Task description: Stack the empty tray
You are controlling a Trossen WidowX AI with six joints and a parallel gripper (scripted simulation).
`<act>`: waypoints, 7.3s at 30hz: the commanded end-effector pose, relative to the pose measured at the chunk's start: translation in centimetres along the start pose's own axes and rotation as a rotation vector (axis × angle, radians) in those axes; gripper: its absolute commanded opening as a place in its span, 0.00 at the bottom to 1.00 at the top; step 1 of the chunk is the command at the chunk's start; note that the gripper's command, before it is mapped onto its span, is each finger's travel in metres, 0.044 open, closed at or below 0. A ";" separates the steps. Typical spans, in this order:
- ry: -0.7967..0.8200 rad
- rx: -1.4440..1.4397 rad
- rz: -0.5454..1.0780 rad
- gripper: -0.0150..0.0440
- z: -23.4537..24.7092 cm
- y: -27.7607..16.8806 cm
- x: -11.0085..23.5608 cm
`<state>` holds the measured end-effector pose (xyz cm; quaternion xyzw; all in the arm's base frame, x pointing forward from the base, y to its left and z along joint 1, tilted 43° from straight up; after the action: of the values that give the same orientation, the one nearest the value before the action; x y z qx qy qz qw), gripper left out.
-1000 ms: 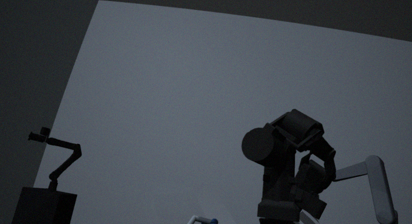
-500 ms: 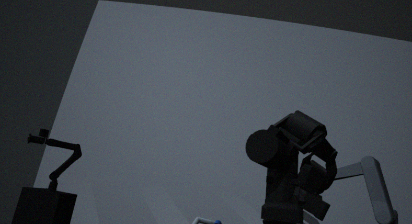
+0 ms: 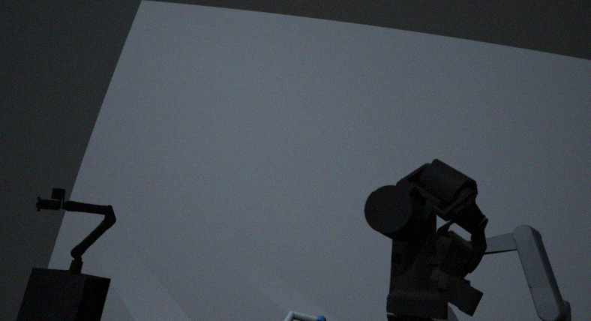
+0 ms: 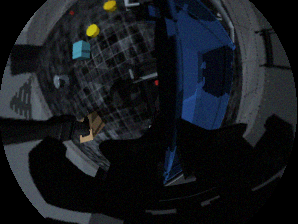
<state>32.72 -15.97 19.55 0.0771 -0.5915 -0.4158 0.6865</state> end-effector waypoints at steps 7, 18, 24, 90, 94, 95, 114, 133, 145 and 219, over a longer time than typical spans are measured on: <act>-0.009 0.019 -0.005 0.25 0.0 -0.1 -0.5; 0.003 0.080 -0.001 0.25 -0.2 -0.1 -2.5; 0.011 0.115 0.001 0.25 -0.2 0.0 -3.6; 0.028 0.192 0.005 0.25 1.2 -1.7 -7.4; 0.028 0.192 0.005 0.25 1.2 -1.7 -7.4; 0.028 0.192 0.005 0.25 1.2 -1.7 -7.4; 0.028 0.192 0.005 0.25 1.2 -1.7 -7.4; 0.028 0.192 0.005 0.25 1.2 -1.7 -7.4; 0.011 0.200 -0.003 0.25 1.1 -1.6 -7.2; 0.025 0.194 0.003 0.25 1.6 -2.3 -8.6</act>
<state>31.00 -11.58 13.15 0.1517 -0.6338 -0.3532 0.6712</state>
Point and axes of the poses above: the point midway between the two fingers, 35 mm back from their tips, its own x axis back along the fingers, its own z axis across the jaws, y = z × x, the point moved 10 cm from there along x, back along the fingers, and after that the axes turned 13 degrees about -x, right-handed, at the moved point
